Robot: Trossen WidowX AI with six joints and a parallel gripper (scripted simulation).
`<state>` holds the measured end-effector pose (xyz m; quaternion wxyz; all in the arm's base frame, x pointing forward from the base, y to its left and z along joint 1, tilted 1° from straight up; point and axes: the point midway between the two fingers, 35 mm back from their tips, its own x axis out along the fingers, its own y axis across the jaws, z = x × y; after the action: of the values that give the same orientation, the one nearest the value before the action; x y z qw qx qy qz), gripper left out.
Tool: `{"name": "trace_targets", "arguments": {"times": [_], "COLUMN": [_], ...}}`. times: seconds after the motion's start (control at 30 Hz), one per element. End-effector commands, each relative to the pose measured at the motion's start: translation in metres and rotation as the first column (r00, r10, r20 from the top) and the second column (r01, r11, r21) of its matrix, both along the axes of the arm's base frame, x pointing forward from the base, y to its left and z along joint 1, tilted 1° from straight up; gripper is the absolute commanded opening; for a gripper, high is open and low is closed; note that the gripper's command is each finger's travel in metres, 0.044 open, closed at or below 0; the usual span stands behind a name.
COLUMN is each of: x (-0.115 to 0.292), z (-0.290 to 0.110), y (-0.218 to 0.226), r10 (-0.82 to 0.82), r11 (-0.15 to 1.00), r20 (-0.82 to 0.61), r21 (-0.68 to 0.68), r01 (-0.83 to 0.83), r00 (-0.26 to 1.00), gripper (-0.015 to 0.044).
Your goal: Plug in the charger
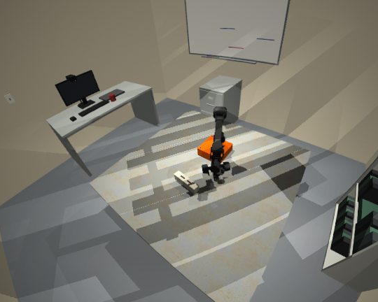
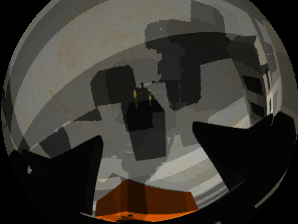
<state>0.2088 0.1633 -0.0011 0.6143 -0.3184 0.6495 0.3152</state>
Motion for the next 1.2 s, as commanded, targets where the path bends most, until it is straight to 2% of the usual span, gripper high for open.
{"name": "trace_targets", "arguments": {"times": [0.0,0.43,0.87,1.03,1.1,1.17], "x": [-0.001,-0.002,-0.002,-0.002,-0.001,-0.001], "z": [-0.009,-0.025,-0.021,-0.021,-0.018,-0.013], "y": [-0.001,-0.002,0.0,0.0,0.0,0.0], "r10": [-0.004,-0.004,0.0,0.0,0.0,0.0], "r11": [1.0,1.0,1.0,1.0,1.0,1.0], "r20": [-0.003,-0.003,-0.002,-0.002,-0.002,-0.002], "r21": [-0.008,-0.008,-0.002,-0.002,-0.002,-0.003], "r01": [0.004,0.004,0.0,0.0,0.0,0.0], "r00": [1.0,1.0,1.0,1.0,1.0,1.0], "gripper": [0.044,0.044,0.0099,0.0065,0.0013,0.0]}}
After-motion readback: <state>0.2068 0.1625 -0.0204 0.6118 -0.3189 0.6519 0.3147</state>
